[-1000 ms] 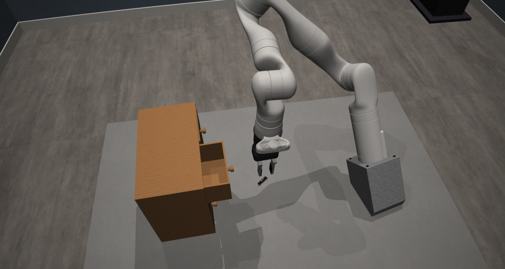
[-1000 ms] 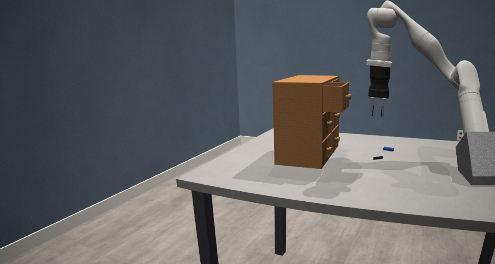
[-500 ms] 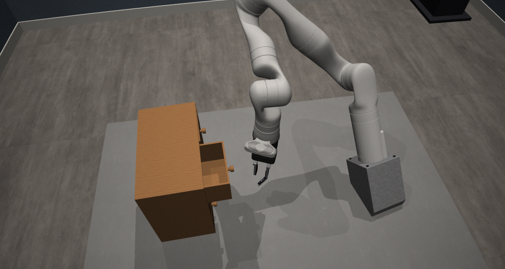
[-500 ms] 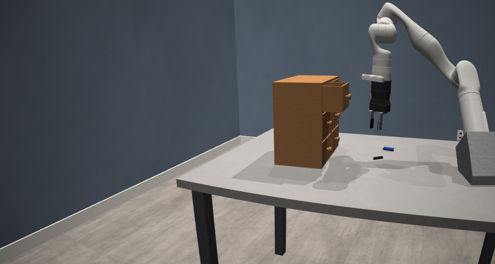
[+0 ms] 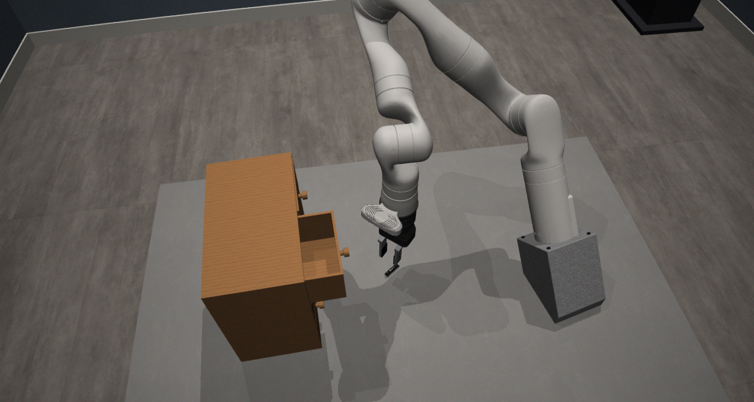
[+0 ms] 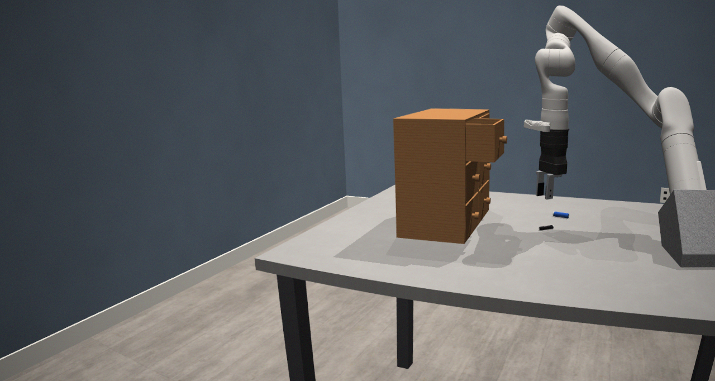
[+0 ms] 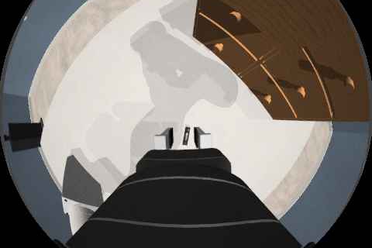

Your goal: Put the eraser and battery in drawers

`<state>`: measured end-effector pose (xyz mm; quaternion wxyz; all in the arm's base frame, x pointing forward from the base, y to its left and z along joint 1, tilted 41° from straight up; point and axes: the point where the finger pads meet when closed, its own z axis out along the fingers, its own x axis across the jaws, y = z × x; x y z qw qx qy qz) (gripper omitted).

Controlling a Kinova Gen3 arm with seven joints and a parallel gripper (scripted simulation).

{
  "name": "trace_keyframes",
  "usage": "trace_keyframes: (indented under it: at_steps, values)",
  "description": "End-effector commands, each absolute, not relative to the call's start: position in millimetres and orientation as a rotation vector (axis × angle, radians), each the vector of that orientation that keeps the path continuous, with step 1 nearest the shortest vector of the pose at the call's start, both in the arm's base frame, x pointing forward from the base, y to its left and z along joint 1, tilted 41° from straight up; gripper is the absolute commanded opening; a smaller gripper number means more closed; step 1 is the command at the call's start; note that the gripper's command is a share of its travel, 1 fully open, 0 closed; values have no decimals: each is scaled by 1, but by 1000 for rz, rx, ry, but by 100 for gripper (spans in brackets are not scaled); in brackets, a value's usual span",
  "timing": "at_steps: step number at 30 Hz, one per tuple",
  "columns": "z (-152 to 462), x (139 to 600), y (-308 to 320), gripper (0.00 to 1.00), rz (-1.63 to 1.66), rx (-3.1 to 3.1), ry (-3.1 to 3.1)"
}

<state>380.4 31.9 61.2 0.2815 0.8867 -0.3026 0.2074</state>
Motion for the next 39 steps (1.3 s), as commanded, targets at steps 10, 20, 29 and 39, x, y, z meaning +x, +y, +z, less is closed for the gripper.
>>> trace_keyframes:
  at_steps: [10,20,29,39]
  values:
    - [59,378,11,67,591,2331,-977]
    - [57,376,4,67,604,2310,-1047]
    - [57,376,2,67,608,2303,-1066]
    - [57,376,2,54,608,2303,-1066]
